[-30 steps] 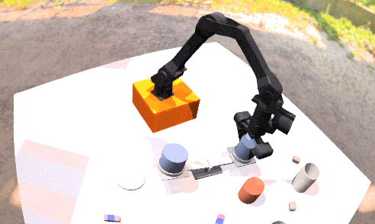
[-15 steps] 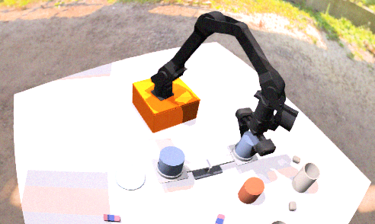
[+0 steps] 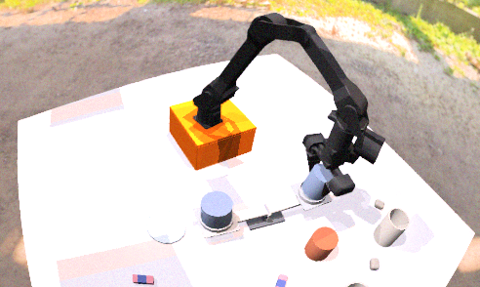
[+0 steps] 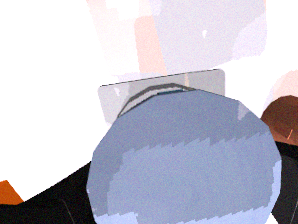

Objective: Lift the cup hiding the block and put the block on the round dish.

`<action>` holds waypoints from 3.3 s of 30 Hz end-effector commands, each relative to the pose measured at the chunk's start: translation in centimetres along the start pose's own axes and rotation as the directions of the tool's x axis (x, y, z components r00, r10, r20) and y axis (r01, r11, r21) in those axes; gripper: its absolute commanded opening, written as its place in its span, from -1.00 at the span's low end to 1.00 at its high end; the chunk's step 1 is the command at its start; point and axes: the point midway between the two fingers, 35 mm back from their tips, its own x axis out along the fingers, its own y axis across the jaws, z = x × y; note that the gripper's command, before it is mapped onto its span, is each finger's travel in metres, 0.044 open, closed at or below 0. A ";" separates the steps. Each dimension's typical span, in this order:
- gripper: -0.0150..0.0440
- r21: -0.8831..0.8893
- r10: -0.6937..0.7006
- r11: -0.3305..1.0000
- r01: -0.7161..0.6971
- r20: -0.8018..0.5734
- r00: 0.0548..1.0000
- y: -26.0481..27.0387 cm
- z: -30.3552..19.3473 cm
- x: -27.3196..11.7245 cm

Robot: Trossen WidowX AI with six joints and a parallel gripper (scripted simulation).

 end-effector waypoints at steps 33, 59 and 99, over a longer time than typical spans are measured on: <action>-0.49 -0.006 -0.018 1.000 0.018 0.025 1.000 -0.2 0.4 -5.2; -0.49 -0.006 -0.018 1.000 0.018 0.025 1.000 0.2 0.0 -8.5; -0.49 -0.003 -0.010 1.000 0.010 0.014 1.000 0.3 -0.1 -8.2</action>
